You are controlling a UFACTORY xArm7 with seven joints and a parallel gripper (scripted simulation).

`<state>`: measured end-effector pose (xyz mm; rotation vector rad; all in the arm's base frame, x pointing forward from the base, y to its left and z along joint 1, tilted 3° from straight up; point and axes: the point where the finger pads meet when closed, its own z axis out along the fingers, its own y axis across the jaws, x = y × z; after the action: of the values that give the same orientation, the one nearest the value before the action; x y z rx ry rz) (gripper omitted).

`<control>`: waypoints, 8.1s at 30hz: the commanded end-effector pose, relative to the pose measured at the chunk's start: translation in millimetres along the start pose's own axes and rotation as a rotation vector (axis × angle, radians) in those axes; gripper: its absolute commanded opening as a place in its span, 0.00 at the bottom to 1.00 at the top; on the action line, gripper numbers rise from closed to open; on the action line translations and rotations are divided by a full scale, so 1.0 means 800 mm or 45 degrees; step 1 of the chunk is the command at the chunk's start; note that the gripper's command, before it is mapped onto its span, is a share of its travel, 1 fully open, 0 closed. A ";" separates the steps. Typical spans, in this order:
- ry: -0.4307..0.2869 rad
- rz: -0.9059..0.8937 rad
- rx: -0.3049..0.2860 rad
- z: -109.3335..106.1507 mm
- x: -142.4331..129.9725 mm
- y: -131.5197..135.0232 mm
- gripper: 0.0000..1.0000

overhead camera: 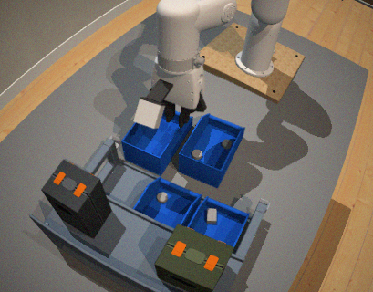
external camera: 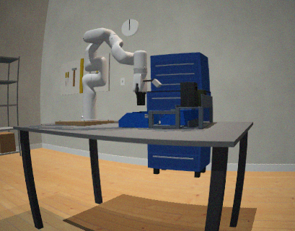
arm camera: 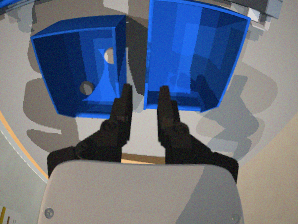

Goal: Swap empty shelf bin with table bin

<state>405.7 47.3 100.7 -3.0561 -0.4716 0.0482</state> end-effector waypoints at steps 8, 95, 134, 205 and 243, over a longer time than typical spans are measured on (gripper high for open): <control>-0.002 0.001 -0.003 0.019 0.003 0.001 0.26; -0.002 0.001 -0.003 0.053 0.005 0.002 0.26; -0.002 0.001 -0.003 0.086 0.005 0.002 0.26; -0.002 0.001 -0.003 0.008 0.005 0.002 0.00; -0.002 0.001 -0.003 -0.022 0.005 0.001 0.00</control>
<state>408.8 46.8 116.6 -3.0583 -0.4708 0.0564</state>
